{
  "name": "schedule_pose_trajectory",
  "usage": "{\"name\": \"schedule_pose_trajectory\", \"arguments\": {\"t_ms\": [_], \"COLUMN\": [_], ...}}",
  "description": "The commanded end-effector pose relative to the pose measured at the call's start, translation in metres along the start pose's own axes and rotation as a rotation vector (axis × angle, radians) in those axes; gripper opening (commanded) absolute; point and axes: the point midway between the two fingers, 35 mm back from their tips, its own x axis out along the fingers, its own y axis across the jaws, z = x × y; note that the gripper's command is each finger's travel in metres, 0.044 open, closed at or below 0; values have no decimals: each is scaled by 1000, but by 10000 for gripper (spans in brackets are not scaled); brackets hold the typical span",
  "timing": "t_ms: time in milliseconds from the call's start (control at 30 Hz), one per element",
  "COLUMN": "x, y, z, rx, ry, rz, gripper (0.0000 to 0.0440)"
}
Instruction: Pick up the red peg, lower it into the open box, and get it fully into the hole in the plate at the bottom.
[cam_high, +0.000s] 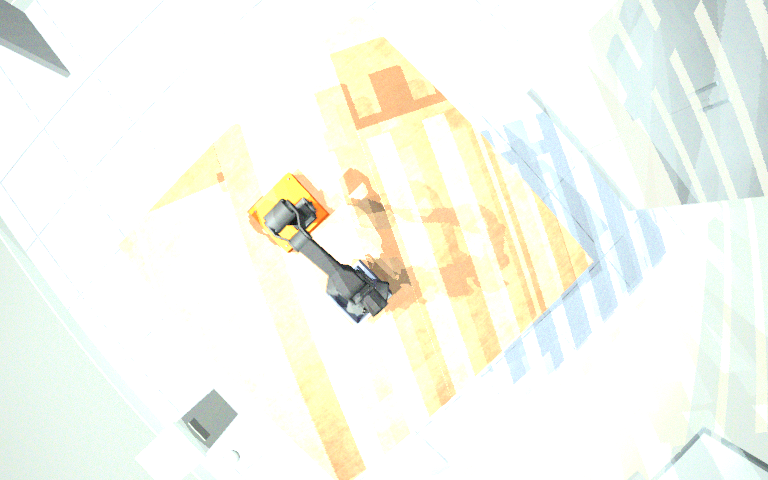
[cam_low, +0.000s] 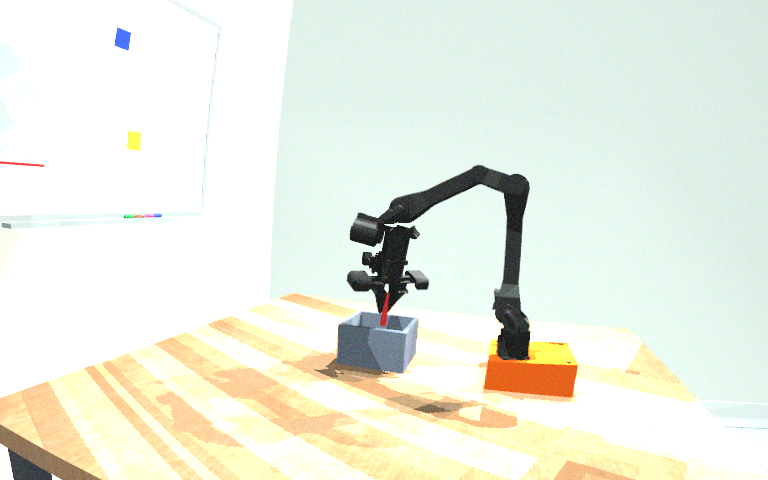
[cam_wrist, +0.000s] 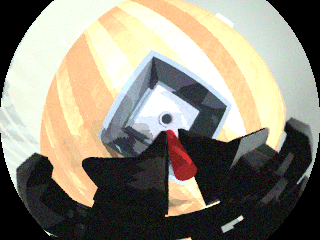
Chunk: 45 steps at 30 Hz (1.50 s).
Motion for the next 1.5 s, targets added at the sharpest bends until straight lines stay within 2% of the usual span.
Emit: {"name": "schedule_pose_trajectory", "arguments": {"t_ms": [0,267,333,467,600,933,1467], "x": [6,30,36,46,51,60,74], "y": [1,0,0,-2,0,13,21], "z": [5,10,11,12,15,32,56], "rx": [4,14,8,-13,-39,-87,-129], "ry": [10,39,47,61,73,87,130], "rz": [5,-7,-13,-25,-41,-46,-52], "gripper": [0,2,24,110,136,127,87]}}
